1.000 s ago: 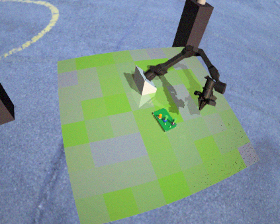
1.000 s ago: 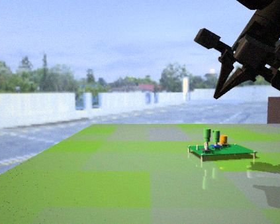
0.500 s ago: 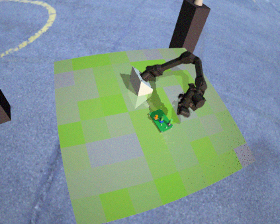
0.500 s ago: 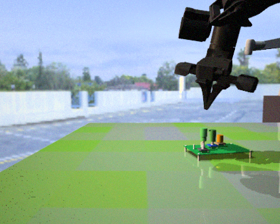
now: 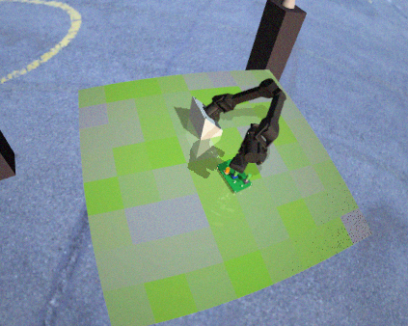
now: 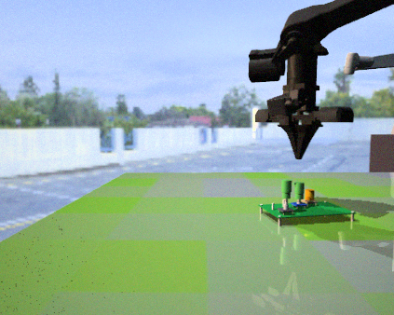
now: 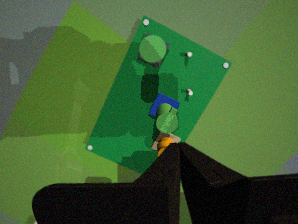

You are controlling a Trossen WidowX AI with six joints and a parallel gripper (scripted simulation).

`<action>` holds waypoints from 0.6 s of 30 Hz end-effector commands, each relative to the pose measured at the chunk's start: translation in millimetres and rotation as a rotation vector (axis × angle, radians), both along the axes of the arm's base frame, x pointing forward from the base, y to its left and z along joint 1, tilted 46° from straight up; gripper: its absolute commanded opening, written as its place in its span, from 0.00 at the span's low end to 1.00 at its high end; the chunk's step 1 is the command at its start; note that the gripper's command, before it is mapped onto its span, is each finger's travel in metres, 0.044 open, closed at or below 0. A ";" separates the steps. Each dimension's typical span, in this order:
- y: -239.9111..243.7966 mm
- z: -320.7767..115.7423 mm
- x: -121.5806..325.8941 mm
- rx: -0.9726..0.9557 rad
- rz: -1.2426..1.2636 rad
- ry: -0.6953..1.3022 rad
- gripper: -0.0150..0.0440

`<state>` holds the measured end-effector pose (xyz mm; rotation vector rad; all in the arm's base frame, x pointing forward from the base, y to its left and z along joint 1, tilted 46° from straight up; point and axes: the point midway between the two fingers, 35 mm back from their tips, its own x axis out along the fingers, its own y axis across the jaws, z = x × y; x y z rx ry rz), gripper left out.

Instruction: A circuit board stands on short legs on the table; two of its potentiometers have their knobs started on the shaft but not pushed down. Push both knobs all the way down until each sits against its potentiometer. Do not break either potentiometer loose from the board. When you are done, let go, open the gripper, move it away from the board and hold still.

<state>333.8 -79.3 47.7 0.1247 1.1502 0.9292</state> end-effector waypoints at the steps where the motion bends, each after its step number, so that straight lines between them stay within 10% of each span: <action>1: 2.2 -2.1 -2.9 0.027 -0.004 0.010 0.25; 18: 22.5 -22.2 -0.1 0.029 -0.004 0.010 0.25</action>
